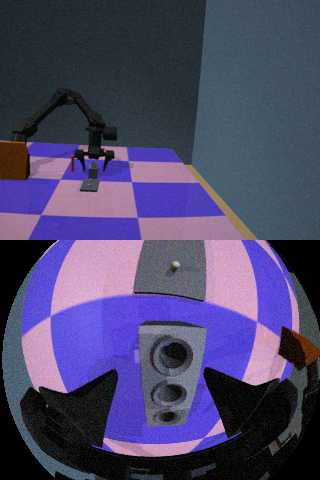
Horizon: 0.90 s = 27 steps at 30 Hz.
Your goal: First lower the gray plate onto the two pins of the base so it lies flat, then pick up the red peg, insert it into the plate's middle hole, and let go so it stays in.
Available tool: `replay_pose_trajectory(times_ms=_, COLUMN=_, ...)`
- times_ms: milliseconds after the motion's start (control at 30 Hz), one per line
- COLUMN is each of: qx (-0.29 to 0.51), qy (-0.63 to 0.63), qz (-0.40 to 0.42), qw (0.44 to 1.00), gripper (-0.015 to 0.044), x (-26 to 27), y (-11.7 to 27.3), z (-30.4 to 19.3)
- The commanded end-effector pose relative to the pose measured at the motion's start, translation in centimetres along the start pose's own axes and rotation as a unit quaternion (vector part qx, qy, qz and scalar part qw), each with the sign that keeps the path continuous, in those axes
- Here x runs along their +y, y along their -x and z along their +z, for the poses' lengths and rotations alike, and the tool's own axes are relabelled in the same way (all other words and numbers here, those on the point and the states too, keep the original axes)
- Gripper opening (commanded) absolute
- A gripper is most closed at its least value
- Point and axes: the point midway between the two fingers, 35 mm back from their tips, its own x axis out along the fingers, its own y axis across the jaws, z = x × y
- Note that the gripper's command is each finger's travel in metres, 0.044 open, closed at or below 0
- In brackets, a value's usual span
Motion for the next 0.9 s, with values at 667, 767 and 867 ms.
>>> replay_pose_trajectory(times_ms=667, qx=0.003, qy=-0.005, qz=-0.003, qw=1.0, gripper=0.0112, x=-0.38, y=-1.42, z=-0.05)
replay_pose_trajectory(times_ms=767, qx=0.003, qy=-0.005, qz=-0.003, qw=1.0, gripper=0.0092, x=-0.38, y=-1.42, z=-0.05)
replay_pose_trajectory(times_ms=867, qx=0.003, qy=-0.005, qz=-0.003, qw=1.0, gripper=0.0072, x=-0.38, y=-1.42, z=-0.05)
